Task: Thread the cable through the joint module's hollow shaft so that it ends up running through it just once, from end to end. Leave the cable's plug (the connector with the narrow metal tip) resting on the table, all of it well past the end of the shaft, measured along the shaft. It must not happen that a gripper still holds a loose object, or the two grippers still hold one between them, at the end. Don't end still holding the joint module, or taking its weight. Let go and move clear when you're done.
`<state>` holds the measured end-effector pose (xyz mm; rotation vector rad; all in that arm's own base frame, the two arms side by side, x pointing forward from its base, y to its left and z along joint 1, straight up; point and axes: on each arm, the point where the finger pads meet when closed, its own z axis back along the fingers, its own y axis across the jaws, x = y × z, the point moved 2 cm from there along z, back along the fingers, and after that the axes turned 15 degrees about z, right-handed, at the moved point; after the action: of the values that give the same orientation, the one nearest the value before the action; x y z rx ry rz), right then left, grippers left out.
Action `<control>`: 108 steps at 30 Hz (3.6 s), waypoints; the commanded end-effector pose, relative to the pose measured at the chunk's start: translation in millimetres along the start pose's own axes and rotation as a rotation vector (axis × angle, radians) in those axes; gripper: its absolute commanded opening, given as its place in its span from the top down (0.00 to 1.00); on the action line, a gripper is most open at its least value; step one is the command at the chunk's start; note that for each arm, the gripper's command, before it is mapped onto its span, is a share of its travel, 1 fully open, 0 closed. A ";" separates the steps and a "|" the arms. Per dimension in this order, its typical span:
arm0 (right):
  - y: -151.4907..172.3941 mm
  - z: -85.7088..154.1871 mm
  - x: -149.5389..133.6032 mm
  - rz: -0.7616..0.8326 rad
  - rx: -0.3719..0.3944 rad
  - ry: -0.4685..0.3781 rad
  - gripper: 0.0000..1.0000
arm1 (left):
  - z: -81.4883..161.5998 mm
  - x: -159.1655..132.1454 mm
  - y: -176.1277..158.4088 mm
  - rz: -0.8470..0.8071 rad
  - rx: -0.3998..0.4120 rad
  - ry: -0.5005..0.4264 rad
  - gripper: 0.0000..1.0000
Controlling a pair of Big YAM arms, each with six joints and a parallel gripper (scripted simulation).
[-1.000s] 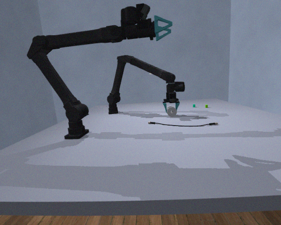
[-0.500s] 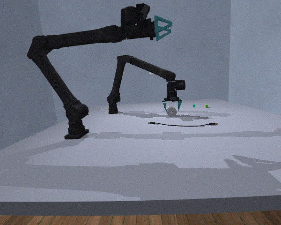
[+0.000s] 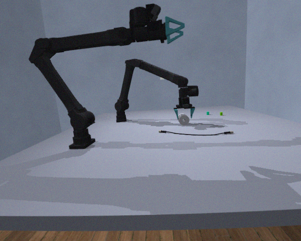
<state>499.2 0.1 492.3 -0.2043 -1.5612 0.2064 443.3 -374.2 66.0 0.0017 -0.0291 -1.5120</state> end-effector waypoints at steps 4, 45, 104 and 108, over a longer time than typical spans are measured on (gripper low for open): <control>-13.7 -1.8 37.6 -0.002 -0.026 -0.065 0.00 | -7.5 -2.7 4.0 0.003 -0.009 0.010 0.04; -13.7 -1.8 37.6 -0.002 -0.026 -0.065 0.00 | -7.5 -1.8 4.3 0.009 -0.007 0.007 0.04; -13.7 -1.8 37.6 -0.002 -0.026 -0.065 0.00 | 42.7 4.3 9.9 0.015 0.005 -0.006 0.04; -13.7 -1.8 37.6 -0.002 -0.026 -0.065 0.00 | 84.7 8.5 14.4 0.015 0.045 -0.044 0.04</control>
<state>499.2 0.1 492.3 -0.2043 -1.5612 0.2064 441.2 -372.5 108.5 0.0013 -0.0212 -1.5120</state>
